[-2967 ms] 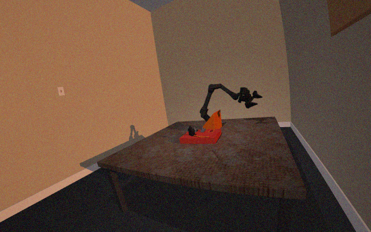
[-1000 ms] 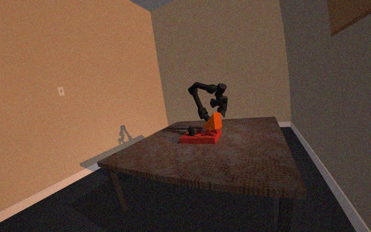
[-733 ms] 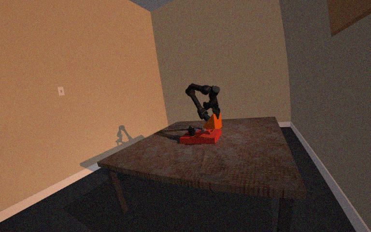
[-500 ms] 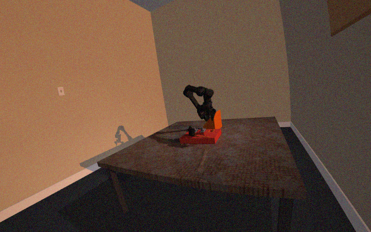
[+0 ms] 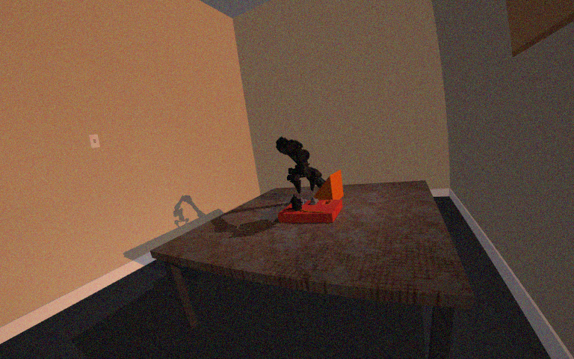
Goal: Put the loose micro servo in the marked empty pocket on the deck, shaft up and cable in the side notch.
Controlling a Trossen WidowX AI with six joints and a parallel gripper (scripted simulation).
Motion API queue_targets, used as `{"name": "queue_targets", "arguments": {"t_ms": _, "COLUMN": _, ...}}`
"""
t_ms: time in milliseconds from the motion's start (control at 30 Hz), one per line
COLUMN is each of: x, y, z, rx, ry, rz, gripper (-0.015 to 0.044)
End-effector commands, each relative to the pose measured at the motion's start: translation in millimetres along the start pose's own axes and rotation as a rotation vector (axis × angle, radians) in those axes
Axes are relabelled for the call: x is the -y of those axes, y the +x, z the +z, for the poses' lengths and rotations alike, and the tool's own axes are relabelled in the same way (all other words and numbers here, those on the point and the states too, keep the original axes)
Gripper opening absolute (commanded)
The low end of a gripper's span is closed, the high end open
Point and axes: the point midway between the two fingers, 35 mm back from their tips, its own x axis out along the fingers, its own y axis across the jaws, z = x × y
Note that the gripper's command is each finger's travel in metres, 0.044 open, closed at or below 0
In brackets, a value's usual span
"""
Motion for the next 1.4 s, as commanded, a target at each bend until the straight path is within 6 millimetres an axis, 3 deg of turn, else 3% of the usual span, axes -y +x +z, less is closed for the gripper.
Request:
{"name": "queue_targets", "arguments": {"t_ms": 0, "x": -10, "y": 1, "z": 34, "rx": 0.049, "ry": 0.130, "rz": -0.044, "gripper": 0.0440}}
{"name": "queue_targets", "arguments": {"t_ms": 167, "x": -15, "y": 5, "z": 62, "rx": 0.096, "ry": 0.225, "rz": -0.087, "gripper": 0.0440}}
{"name": "queue_targets", "arguments": {"t_ms": 333, "x": -16, "y": 6, "z": 62, "rx": 0.096, "ry": 0.225, "rz": -0.087, "gripper": 0.0440}}
{"name": "queue_targets", "arguments": {"t_ms": 567, "x": -14, "y": 29, "z": 64, "rx": 0.097, "ry": 0.225, "rz": -0.086, "gripper": 0.0440}}
{"name": "queue_targets", "arguments": {"t_ms": 1167, "x": -12, "y": 50, "z": 67, "rx": 0.098, "ry": 0.225, "rz": -0.085, "gripper": 0.0440}}
{"name": "queue_targets", "arguments": {"t_ms": 1367, "x": -12, "y": 50, "z": 67, "rx": 0.098, "ry": 0.225, "rz": -0.085, "gripper": 0.0282}}
